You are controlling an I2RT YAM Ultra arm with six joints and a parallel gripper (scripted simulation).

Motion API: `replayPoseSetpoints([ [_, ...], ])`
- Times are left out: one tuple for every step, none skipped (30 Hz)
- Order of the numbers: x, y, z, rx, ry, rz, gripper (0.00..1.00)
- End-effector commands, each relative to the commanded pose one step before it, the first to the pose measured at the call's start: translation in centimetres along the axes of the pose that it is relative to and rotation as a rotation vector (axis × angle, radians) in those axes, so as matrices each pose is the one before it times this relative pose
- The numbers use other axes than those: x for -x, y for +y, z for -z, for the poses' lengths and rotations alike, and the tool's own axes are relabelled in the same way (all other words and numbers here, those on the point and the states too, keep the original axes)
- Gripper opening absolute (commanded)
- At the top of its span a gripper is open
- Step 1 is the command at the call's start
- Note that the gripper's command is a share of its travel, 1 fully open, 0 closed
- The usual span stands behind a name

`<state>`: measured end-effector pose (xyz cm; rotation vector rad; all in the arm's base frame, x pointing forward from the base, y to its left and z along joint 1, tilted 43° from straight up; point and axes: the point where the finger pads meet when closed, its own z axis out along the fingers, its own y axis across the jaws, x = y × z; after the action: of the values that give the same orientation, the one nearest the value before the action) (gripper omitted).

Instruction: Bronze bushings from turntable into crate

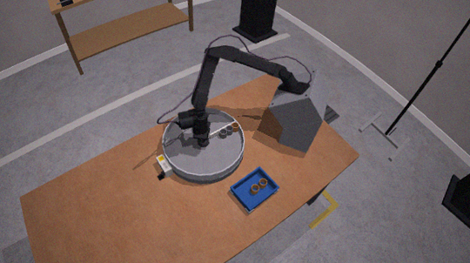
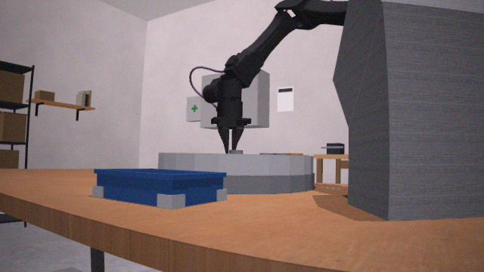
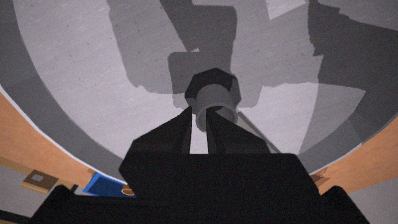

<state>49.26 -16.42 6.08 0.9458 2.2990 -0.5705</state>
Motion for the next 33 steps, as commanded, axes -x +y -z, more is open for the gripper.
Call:
replayPoseSetpoints([
  [0.846, 0.826, 1.556, 0.02838, -0.031, -0.00053, 0.16],
  [0.0, 0.0, 0.0, 0.0, 0.0, 0.0, 0.16],
  [0.0, 0.0, 0.0, 0.0, 0.0, 0.0, 0.16],
  [0.0, 0.0, 0.0, 0.0, 0.0, 0.0, 0.16],
  [0.0, 0.0, 0.0, 0.0, 0.0, 0.0, 0.16],
  [0.0, 0.0, 0.0, 0.0, 0.0, 0.0, 0.16],
  [0.0, 0.0, 0.0, 0.0, 0.0, 0.0, 0.16],
  [0.0, 0.0, 0.0, 0.0, 0.0, 0.0, 0.16],
  [0.0, 0.0, 0.0, 0.0, 0.0, 0.0, 0.16],
  [0.0, 0.0, 0.0, 0.0, 0.0, 0.0, 0.16],
  [0.0, 0.0, 0.0, 0.0, 0.0, 0.0, 0.16],
  [0.0, 0.0, 0.0, 0.0, 0.0, 0.0, 0.16],
  [0.0, 0.0, 0.0, 0.0, 0.0, 0.0, 0.16],
  [0.0, 0.0, 0.0, 0.0, 0.0, 0.0, 0.16],
  [0.0, 0.0, 0.0, 0.0, 0.0, 0.0, 0.16],
  [0.0, 0.0, 0.0, 0.0, 0.0, 0.0, 0.16],
  [0.0, 0.0, 0.0, 0.0, 0.0, 0.0, 0.16],
  [0.0, 0.0, 0.0, 0.0, 0.0, 0.0, 0.16],
  [0.0, 0.0, 0.0, 0.0, 0.0, 0.0, 0.16],
  [0.0, 0.0, 0.0, 0.0, 0.0, 0.0, 0.16],
  [0.0, 0.0, 0.0, 0.0, 0.0, 0.0, 0.16],
  [0.0, 0.0, 0.0, 0.0, 0.0, 0.0, 0.16],
  [0.0, 0.0, 0.0, 0.0, 0.0, 0.0, 0.16],
  [0.0, 0.0, 0.0, 0.0, 0.0, 0.0, 0.16],
  [-0.034, -0.017, 0.003, -0.00066, 0.00093, 0.00043, 0.16],
  [-0.208, -0.105, 0.019, -0.0041, 0.00579, 0.00267, 0.16],
  [-0.454, -0.229, 0.045, -0.00898, 0.01218, 0.00535, 0.16],
  [-0.242, -0.142, 0.118, -0.00599, 0.00326, -0.00006, 0.16],
  [0.01, -0.028, 0.299, -0.00127, -0.00072, 0.0, 0.16],
  [0.181, 0.048, 0.441, 0.0019, -0.00346, -0.00245, 0.16],
  [0.385, 0.108, 0.577, 0.00406, -0.00723, -0.00522, 0.16],
  [0.002, -0.006, 0.473, 0.0001, -0.00006, -0.00009, 0.16],
  [-0.028, -0.015, 0.47, -0.00022, 0.0005, 0.00032, 0.16],
])
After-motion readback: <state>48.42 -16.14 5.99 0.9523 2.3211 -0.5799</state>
